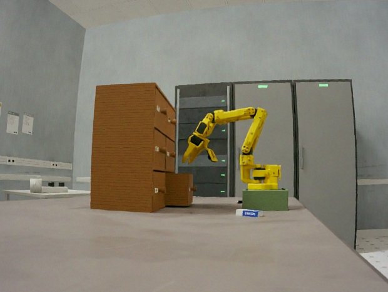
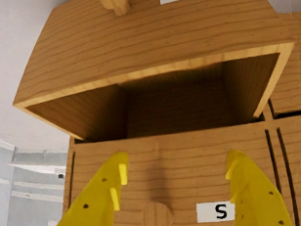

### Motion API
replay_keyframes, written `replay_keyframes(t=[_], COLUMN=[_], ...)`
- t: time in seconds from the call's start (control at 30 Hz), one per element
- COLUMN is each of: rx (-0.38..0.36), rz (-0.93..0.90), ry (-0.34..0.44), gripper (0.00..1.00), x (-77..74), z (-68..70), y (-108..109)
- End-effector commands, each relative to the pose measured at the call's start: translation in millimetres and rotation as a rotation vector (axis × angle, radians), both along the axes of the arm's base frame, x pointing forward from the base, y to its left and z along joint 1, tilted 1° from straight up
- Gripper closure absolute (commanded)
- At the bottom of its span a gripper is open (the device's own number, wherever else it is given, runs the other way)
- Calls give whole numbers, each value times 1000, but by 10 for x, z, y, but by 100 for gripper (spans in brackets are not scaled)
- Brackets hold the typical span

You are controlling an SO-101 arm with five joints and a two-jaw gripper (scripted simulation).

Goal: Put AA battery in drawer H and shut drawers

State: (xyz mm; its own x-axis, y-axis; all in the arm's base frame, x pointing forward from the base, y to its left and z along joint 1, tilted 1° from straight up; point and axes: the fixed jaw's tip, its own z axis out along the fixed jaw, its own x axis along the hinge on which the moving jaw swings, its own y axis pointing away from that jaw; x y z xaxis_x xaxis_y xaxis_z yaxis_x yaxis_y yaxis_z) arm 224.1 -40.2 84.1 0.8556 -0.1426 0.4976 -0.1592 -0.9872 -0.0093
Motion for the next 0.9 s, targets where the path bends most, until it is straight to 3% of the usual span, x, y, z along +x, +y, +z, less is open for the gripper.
replay_keyframes(t=[0.0,0.33,0.6,0.87], rx=[6,8,8,12], rz=[-11,-13,-13,-11], ry=[0,0,0,0], gripper=[75,75,75,75], x=[-96,-315,-315,-607], z=[15,14,14,-39], y=[10,43,43,99])
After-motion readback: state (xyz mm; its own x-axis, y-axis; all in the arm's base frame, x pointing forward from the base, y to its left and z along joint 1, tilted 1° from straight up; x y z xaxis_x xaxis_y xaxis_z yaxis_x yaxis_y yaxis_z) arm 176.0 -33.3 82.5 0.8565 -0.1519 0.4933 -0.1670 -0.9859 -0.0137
